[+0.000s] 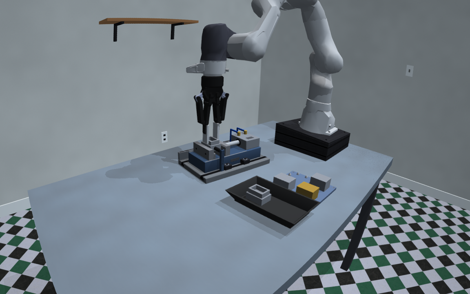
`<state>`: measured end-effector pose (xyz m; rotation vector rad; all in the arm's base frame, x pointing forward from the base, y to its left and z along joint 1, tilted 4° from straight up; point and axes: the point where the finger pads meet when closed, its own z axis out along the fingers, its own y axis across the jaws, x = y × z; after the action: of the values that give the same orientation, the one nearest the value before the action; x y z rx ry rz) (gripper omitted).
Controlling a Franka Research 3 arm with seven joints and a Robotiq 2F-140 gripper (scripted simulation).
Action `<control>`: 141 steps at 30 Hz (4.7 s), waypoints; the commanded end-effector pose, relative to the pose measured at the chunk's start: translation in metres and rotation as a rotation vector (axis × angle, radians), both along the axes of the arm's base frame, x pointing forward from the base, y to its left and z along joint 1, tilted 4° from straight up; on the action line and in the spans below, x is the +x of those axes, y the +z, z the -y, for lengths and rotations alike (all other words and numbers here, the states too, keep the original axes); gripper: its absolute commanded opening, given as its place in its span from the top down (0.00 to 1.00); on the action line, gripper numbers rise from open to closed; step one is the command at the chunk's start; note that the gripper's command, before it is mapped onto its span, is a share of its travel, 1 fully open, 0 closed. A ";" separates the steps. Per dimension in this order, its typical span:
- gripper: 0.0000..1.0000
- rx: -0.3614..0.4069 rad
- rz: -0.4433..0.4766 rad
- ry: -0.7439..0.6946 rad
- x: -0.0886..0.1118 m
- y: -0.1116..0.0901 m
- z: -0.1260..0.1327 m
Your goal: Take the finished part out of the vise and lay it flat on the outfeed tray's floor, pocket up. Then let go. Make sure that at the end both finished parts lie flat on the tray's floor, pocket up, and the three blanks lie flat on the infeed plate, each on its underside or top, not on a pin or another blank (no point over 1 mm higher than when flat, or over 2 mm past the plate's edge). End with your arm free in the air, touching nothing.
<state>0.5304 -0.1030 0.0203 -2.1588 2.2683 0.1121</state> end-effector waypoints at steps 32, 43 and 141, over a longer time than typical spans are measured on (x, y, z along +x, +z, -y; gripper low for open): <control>1.00 0.000 -0.001 -0.002 0.001 0.040 0.002; 1.00 0.000 -0.001 -0.002 0.001 0.045 0.002; 1.00 0.004 0.005 0.109 0.031 0.066 -0.373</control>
<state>0.5612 0.2686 0.0848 -2.2850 2.1378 0.1096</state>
